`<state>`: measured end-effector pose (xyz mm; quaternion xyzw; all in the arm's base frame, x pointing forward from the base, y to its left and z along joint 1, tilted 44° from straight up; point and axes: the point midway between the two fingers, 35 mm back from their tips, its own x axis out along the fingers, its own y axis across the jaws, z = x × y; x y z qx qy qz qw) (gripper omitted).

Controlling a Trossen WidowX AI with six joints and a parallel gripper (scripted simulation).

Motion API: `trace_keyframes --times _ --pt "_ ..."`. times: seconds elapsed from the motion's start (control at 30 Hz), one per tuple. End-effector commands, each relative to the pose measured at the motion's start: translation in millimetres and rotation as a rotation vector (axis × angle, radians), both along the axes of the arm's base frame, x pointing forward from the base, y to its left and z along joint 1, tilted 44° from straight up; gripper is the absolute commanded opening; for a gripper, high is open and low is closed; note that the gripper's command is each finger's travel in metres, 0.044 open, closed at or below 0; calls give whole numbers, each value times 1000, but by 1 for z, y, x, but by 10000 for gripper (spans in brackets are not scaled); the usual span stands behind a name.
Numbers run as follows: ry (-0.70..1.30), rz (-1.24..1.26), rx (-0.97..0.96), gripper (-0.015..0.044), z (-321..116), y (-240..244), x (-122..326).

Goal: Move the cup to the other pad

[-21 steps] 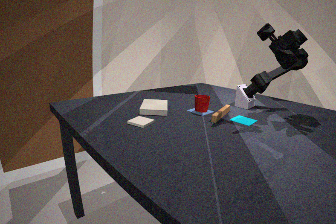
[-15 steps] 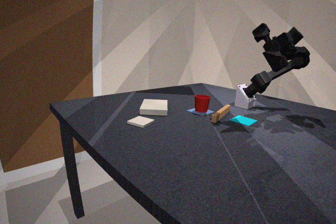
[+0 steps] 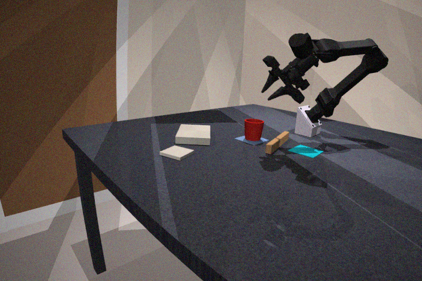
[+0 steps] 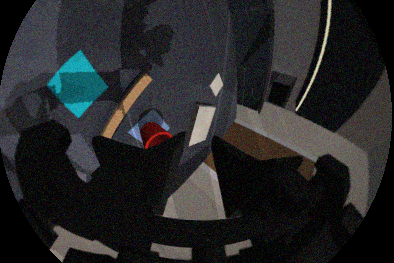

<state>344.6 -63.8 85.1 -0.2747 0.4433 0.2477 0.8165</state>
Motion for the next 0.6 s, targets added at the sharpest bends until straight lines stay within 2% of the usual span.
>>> trace_keyframes --times 0.0,0.27,0.57 --pt "225 220 108 148 -51 -10 -26" --pt "378 495 445 148 -98 -13 -68" --pt "380 513 478 148 -103 -15 -65"
